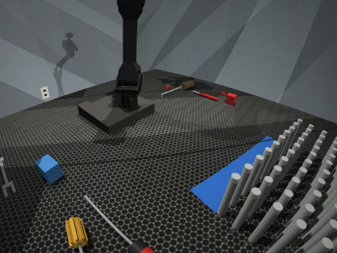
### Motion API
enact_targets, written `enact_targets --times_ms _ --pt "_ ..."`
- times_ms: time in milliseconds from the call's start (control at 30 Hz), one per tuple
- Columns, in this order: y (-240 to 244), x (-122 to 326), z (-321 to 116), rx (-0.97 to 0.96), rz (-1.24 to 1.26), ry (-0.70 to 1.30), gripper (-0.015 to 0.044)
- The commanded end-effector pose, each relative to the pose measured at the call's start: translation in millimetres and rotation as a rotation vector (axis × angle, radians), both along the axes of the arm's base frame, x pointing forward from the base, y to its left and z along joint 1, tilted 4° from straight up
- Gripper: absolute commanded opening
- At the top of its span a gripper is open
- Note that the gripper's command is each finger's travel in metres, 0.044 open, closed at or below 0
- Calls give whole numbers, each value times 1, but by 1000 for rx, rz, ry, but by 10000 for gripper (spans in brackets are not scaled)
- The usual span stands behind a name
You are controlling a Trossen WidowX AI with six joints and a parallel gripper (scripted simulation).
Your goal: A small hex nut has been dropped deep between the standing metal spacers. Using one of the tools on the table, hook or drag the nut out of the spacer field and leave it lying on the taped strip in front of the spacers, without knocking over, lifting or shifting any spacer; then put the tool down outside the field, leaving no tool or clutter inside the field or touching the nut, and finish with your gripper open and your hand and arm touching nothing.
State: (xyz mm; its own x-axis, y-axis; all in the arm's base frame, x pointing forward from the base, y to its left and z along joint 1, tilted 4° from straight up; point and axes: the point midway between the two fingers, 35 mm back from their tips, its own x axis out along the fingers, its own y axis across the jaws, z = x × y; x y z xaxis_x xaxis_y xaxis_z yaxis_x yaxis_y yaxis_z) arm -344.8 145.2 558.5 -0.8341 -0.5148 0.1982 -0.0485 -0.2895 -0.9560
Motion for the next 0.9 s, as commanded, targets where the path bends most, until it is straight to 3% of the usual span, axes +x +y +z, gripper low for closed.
enact_targets --times_ms 0,133,400,633,867 --pt "1 0 0 -1 -4 0 426" --pt "27 7 -4 -36 -91 1 440" --pt "126 52 -26 -191 -436 13 440" --pt "208 121 -55 -367 -761 49 440" --pt "259 213 -84 -498 -1074 113 440"
